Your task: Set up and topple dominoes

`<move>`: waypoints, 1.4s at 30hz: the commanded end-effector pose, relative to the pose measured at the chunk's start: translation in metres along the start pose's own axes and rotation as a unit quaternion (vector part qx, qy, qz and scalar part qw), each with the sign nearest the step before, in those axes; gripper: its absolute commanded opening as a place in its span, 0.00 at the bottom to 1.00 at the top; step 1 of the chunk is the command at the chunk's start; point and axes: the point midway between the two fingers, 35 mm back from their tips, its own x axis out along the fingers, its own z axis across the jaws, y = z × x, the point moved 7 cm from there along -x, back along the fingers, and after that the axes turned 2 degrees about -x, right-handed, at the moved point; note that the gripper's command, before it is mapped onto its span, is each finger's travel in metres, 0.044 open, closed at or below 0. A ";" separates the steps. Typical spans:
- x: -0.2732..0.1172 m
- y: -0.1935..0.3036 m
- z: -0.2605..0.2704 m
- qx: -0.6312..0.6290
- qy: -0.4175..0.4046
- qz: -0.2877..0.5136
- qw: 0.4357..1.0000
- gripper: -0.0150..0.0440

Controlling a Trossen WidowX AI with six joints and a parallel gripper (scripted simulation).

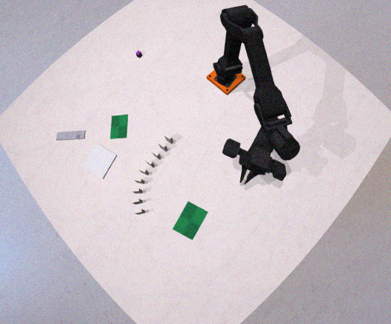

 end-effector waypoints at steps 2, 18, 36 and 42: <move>-0.004 0.008 0.004 -0.003 0.009 -0.050 0.999 0.30; -0.018 0.035 0.004 0.014 0.035 -0.172 0.984 0.30; -0.044 0.073 -0.014 0.071 0.071 -0.276 0.956 0.30; -0.054 0.087 -0.025 0.096 0.083 -0.301 0.945 0.30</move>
